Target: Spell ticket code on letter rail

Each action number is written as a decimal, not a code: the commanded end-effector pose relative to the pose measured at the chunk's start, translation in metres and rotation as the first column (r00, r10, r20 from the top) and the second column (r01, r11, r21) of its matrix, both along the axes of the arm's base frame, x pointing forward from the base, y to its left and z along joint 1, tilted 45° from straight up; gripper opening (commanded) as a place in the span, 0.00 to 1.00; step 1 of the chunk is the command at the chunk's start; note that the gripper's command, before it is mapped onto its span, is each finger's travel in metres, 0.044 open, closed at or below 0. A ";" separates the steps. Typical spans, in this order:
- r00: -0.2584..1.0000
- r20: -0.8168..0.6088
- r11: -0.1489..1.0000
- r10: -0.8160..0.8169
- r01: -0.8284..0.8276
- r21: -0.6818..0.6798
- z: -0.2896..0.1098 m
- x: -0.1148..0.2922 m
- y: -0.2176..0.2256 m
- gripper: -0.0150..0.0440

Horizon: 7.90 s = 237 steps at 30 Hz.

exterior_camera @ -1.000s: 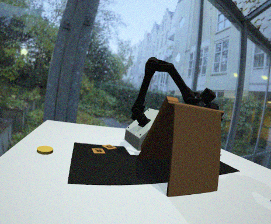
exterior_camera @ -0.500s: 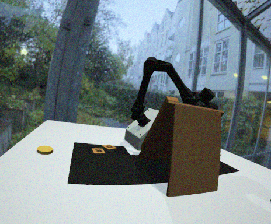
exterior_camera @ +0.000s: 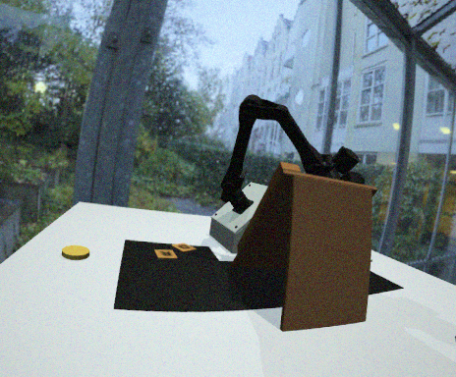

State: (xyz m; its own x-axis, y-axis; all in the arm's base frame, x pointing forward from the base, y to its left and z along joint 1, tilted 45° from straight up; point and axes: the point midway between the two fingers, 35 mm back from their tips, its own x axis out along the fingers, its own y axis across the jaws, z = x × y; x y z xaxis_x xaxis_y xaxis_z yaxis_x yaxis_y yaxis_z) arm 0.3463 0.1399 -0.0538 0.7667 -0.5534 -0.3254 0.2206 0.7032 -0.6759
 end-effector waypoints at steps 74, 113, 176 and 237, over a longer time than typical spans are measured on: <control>1.000 -0.010 1.000 0.002 -0.002 -0.007 0.025 -0.010 -0.029 0.25; 1.000 -0.011 1.000 0.002 -0.002 -0.009 0.037 -0.013 -0.040 0.25; 1.000 -0.013 1.000 0.002 -0.002 -0.008 0.054 -0.036 -0.037 0.75; 0.980 -0.185 0.996 -0.074 0.083 0.040 0.044 -0.028 -0.011 0.25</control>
State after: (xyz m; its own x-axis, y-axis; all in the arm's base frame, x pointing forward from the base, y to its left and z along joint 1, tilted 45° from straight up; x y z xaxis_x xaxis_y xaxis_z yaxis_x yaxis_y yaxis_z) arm 0.3077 0.1224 -0.0056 0.6983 -0.5746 -0.4268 0.1583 0.7056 -0.6907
